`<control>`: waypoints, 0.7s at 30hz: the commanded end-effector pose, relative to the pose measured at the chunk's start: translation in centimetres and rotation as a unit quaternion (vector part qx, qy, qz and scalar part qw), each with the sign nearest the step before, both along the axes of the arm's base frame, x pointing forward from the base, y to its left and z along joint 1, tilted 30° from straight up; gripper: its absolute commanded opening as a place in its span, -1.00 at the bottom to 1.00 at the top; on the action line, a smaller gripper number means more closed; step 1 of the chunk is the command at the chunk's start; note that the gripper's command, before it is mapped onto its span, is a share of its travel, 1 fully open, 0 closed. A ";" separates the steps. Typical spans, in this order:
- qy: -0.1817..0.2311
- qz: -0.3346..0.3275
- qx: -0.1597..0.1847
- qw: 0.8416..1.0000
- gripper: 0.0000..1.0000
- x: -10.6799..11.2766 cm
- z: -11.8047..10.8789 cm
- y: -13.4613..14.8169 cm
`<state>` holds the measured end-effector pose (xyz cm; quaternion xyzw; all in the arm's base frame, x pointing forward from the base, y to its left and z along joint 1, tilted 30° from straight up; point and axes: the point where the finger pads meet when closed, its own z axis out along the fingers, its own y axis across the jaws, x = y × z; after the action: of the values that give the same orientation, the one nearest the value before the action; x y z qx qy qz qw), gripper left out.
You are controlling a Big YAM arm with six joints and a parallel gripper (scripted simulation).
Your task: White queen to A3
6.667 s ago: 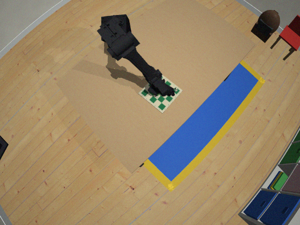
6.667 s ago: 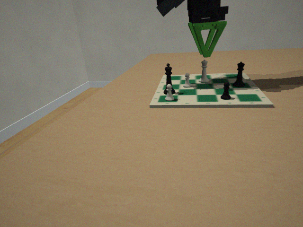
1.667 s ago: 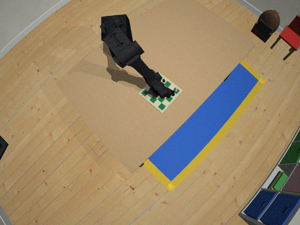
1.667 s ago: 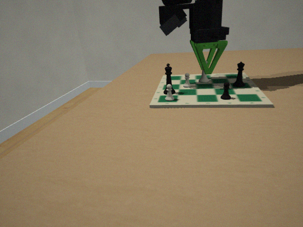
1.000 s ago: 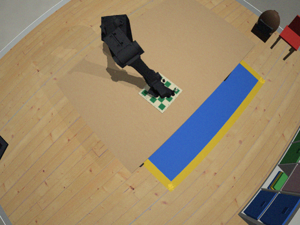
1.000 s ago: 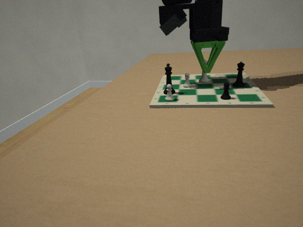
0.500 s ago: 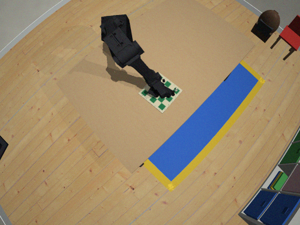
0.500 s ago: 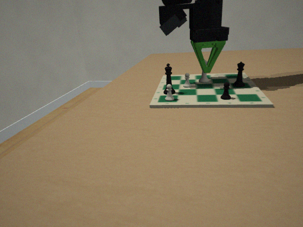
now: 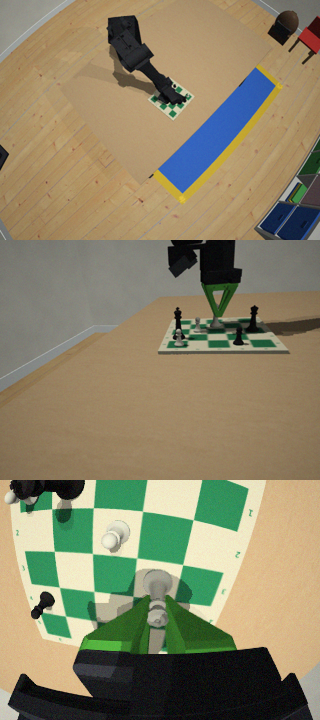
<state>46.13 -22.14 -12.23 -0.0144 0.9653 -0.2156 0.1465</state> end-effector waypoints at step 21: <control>-0.010 0.004 -0.002 1.000 -1.00 -2.2 8.8 4.3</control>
<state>44.19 -19.01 -5.12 -0.0198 0.9635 -0.2194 0.1525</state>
